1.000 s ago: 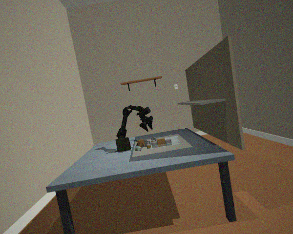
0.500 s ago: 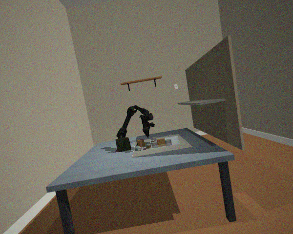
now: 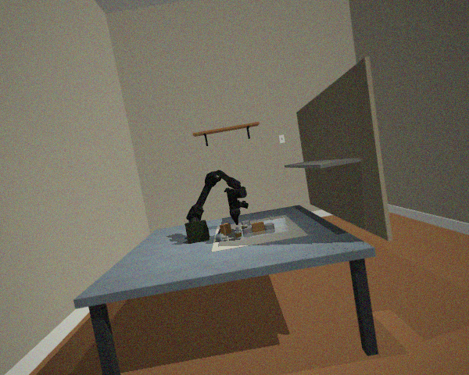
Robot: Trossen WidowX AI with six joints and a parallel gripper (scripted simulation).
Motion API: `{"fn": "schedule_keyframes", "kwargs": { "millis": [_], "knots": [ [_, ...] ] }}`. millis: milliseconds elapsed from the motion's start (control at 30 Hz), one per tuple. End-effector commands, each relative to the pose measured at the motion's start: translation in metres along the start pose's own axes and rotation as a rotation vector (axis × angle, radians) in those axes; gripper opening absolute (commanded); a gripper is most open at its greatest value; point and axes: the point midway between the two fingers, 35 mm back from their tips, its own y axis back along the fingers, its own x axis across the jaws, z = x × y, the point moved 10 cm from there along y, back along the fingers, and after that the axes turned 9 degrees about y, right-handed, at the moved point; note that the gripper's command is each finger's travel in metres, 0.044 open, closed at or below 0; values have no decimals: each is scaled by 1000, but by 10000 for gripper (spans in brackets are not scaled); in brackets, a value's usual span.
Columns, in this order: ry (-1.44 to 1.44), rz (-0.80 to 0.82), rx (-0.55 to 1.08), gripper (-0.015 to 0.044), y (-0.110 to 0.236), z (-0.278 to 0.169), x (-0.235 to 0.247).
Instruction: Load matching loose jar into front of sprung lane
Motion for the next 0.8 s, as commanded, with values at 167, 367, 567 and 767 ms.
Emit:
{"fn": "schedule_keyframes", "kwargs": {
  "millis": [167, 367, 567, 767],
  "knots": [
    [-12, 15, 6, 440, -19, -4, -1],
    [-12, 15, 5, 440, -33, -4, -1],
    [-12, 15, 5, 440, -34, -4, -1],
    [-12, 15, 5, 440, -43, -4, -1]
  ]
}}
